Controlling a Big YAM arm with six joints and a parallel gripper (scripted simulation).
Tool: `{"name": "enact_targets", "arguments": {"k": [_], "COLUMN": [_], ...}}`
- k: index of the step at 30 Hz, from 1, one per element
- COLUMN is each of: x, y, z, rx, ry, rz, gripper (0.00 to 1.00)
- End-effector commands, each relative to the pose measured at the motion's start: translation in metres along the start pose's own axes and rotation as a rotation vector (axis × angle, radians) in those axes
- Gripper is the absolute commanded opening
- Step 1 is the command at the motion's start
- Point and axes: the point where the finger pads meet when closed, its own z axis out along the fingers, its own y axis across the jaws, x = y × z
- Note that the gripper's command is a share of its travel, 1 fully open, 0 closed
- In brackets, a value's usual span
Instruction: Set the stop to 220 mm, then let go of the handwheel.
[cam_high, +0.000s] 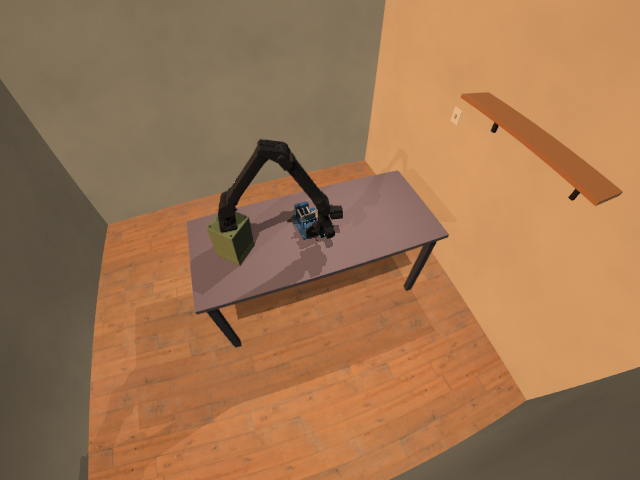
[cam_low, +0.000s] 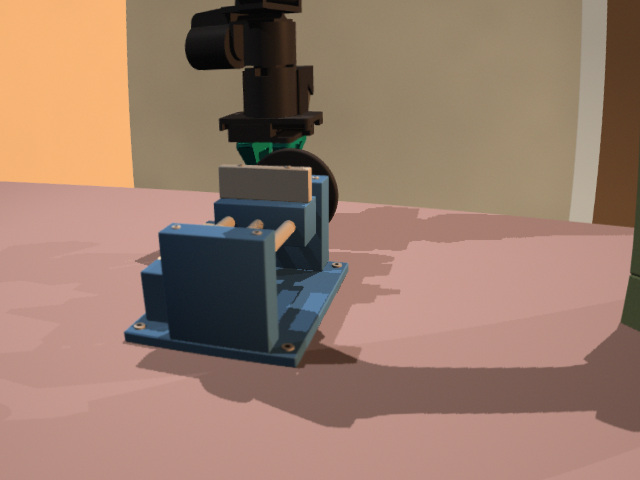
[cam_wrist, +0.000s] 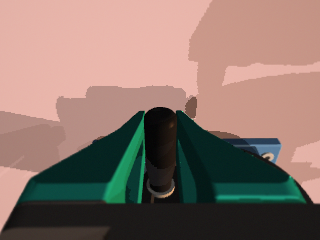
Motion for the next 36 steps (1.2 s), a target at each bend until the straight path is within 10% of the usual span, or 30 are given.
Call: {"name": "enact_targets", "arguments": {"k": [1,36], "x": [-0.007,-0.007], "y": [0.005,-0.015], "z": [0.01,0.027], "rx": [-0.025,-0.015], "ry": [-0.009,-0.009], "rz": [0.0,0.001], "gripper": [0.06,0.06]}}
